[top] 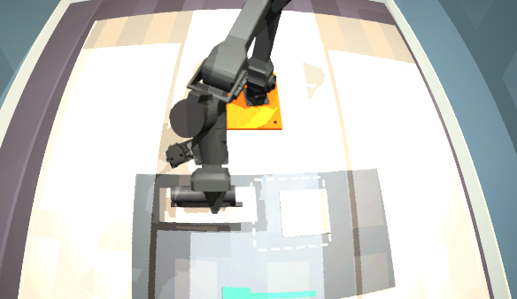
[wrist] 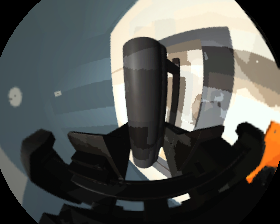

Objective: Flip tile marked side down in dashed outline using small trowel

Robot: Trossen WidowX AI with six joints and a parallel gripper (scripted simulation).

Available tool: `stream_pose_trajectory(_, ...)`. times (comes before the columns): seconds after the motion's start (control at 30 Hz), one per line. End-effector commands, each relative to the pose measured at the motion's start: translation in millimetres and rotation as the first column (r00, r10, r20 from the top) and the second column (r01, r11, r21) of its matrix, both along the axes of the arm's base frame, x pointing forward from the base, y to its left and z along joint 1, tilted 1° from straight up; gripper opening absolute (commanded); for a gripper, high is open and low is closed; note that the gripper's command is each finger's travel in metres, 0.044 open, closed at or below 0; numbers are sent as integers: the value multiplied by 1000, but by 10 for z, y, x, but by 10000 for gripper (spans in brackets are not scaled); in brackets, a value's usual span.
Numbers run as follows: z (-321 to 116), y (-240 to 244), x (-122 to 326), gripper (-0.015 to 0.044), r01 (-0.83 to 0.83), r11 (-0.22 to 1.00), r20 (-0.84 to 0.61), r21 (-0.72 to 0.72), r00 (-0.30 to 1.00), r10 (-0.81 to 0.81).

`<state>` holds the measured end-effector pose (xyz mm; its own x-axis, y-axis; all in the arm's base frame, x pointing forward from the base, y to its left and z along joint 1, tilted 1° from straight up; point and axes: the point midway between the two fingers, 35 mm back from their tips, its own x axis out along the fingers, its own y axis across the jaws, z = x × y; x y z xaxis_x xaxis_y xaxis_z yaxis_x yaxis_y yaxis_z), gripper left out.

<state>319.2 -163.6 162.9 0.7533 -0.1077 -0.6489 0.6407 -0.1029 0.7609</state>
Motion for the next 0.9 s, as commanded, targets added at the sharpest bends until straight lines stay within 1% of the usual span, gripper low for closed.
stream_pose_trajectory(0.0, 40, 115, 143, 0, -12, 1000, -2, -6, 1000, 12)
stream_pose_trajectory(0.3, -31, 455, 397, 0, -49, 999, -32, -16, 998, 48)
stream_pose_trajectory(0.87, -172, 1183, 757, 0, -26, 1000, -89, 10, 996, 27)
